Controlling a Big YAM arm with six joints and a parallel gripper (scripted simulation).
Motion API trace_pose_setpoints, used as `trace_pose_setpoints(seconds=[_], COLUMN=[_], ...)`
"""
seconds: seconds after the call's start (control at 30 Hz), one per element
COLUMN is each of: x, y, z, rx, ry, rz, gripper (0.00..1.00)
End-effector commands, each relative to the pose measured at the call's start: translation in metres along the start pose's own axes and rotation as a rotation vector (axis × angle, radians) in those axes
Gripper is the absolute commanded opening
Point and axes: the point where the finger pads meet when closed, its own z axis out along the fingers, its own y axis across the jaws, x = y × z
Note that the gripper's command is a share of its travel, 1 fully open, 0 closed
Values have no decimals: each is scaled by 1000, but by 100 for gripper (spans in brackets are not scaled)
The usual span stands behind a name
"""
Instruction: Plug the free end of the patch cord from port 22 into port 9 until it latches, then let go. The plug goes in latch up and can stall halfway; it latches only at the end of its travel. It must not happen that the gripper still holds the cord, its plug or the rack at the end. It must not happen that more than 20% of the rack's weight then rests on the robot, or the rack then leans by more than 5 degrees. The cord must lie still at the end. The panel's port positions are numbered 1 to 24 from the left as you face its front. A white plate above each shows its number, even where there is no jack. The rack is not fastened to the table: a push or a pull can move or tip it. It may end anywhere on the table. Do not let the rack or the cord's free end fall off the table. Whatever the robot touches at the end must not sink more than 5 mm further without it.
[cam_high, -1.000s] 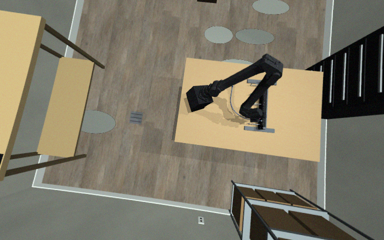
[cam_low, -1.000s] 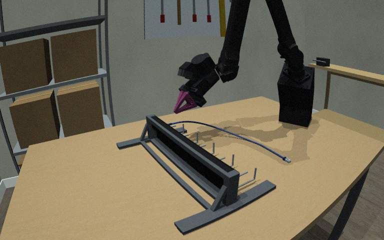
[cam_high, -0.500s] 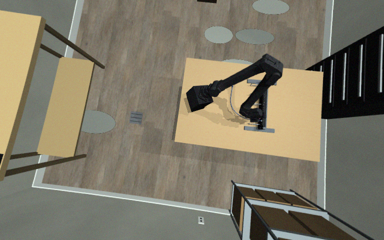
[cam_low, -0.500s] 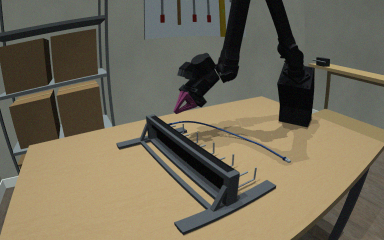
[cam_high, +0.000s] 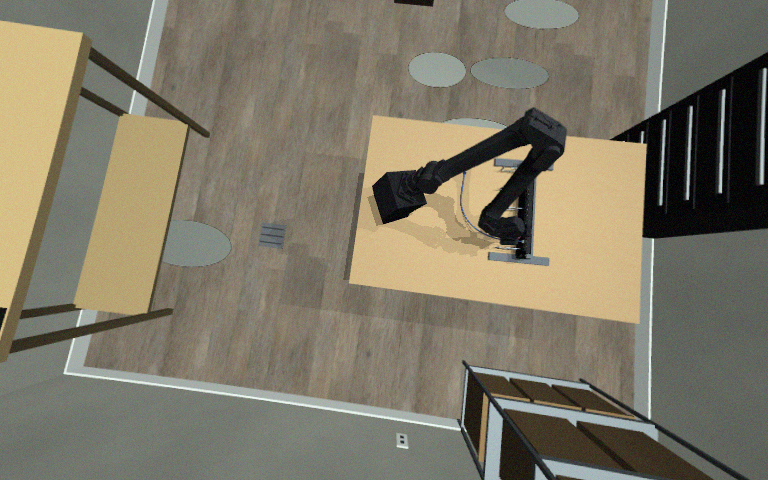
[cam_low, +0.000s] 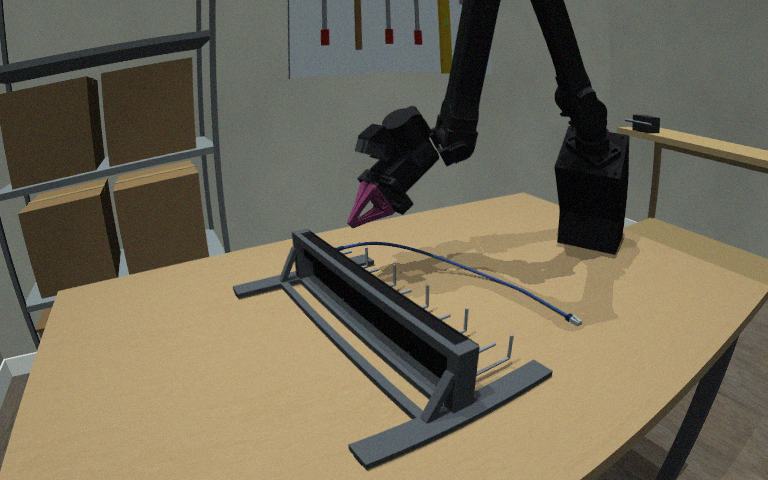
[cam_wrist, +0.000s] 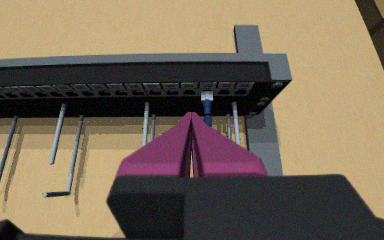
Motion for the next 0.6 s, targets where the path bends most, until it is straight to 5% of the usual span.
trace_pose_setpoints(seconds=[0.0, 0.57], x=[-8, -10], y=[-4, 0], z=[8, 10], rx=[-3, -11], ry=[-16, -19], rz=[-9, -17], gripper=[0, 0])
